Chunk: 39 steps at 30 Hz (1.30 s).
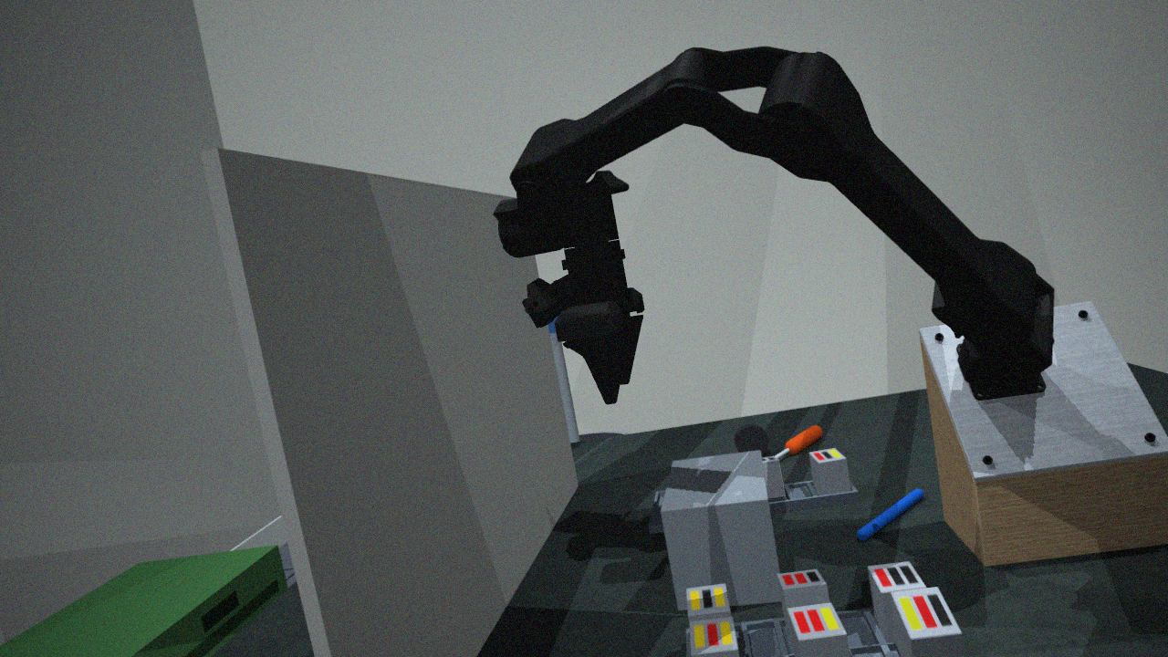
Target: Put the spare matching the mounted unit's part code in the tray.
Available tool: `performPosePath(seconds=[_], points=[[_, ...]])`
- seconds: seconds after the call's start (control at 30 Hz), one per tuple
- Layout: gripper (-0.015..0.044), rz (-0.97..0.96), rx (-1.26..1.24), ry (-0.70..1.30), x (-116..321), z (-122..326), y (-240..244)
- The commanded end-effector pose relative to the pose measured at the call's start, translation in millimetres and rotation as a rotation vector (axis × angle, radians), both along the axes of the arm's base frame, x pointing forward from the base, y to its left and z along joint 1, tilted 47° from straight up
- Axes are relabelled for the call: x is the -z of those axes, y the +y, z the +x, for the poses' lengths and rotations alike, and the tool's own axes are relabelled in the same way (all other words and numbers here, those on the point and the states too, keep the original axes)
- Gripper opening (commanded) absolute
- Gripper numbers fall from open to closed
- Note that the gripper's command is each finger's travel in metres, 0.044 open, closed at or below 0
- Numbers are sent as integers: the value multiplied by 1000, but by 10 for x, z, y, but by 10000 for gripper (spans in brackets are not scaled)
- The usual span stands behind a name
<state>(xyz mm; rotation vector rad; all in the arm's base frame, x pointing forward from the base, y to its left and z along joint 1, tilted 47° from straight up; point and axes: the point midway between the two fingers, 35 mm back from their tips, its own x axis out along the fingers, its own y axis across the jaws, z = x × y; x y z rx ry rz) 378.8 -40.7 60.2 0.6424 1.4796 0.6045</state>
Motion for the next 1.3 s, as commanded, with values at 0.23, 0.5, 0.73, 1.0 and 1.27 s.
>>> performPosePath(seconds=[0.23,0.5,0.73,1.0,1.27], points=[[440,12,-7,-1,10,6,11],[440,-1,-162,-159,-292,-190,337],[440,-14,-478,-479,-726,-768,930],[440,-8,-838,-851,-902,-1607,1420],[440,13,-1120,-1160,-791,-2299,1645]])
